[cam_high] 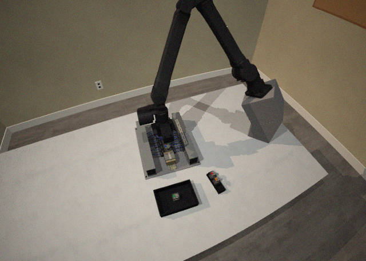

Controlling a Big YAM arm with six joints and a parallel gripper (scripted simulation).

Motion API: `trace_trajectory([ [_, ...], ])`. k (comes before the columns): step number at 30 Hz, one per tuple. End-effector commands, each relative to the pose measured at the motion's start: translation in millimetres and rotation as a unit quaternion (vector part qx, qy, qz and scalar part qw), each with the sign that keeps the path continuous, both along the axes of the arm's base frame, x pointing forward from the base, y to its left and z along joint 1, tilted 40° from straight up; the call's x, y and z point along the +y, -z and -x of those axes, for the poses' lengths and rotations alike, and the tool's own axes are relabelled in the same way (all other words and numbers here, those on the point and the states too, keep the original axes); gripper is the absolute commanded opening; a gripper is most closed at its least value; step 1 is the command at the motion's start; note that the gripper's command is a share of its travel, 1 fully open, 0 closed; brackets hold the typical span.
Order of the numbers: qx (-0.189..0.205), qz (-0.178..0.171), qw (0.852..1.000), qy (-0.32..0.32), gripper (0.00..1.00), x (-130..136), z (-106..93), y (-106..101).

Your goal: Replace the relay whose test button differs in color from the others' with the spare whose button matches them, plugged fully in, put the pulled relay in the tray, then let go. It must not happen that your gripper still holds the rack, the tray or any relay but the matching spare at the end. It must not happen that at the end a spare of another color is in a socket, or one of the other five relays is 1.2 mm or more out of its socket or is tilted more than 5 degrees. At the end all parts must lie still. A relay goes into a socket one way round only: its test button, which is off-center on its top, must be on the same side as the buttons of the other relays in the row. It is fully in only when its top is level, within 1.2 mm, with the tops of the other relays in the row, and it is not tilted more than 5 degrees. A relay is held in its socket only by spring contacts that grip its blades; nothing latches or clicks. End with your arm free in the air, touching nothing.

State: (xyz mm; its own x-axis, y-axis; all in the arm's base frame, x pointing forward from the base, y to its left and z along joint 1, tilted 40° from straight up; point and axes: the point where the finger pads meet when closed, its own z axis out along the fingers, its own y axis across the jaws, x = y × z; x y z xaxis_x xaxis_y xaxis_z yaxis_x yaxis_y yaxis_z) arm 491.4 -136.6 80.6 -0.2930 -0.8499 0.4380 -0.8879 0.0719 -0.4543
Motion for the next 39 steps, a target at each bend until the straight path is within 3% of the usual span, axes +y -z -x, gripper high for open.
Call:
trace_trajectory([
  [1, -0.027, 0.001, 1.0, -0.008, 0.0, 10.6, -8.0, -20.5],
  [39, -0.024, 0.001, 1.0, -0.008, 0.0, 10.4, -9.2, -24.5],
])
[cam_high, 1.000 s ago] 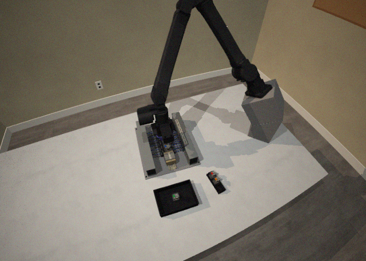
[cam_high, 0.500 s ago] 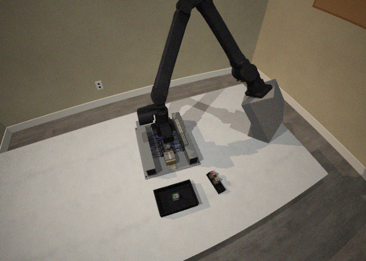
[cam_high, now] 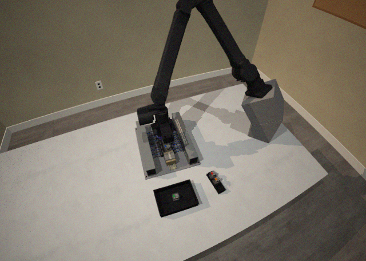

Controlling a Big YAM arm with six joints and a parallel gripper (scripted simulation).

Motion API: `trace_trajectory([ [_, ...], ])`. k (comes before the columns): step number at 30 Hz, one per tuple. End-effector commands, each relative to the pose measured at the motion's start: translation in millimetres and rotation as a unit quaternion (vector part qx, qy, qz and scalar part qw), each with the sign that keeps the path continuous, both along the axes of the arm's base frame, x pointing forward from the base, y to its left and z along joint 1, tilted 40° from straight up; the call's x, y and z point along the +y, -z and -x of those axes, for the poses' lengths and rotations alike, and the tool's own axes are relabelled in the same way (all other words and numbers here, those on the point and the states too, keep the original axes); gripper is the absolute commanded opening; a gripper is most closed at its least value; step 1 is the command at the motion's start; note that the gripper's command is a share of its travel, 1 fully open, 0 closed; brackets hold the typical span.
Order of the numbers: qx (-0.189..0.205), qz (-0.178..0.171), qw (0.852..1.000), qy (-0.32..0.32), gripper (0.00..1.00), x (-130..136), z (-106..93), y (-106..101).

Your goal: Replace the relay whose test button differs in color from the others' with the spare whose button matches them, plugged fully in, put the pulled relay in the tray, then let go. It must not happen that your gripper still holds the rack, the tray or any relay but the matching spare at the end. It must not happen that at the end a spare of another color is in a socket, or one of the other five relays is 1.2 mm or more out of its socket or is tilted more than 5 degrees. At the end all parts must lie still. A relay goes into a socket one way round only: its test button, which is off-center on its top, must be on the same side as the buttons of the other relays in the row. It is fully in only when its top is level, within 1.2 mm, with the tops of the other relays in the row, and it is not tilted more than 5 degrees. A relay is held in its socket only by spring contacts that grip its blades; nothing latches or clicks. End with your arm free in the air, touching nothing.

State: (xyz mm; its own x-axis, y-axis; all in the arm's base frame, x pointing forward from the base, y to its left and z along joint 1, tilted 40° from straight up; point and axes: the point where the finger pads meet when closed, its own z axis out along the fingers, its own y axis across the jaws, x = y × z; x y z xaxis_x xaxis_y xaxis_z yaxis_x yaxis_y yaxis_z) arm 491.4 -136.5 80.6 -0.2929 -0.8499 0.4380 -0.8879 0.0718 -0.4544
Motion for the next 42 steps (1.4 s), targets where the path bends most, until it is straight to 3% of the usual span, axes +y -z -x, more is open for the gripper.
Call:
trace_trajectory([
  [1, -0.024, 0.001, 1.0, -0.008, 0.0, 10.3, -9.2, -24.5],
  [42, -0.031, 0.003, 0.999, -0.006, 0.0, 4.6, -12.4, -25.3],
])
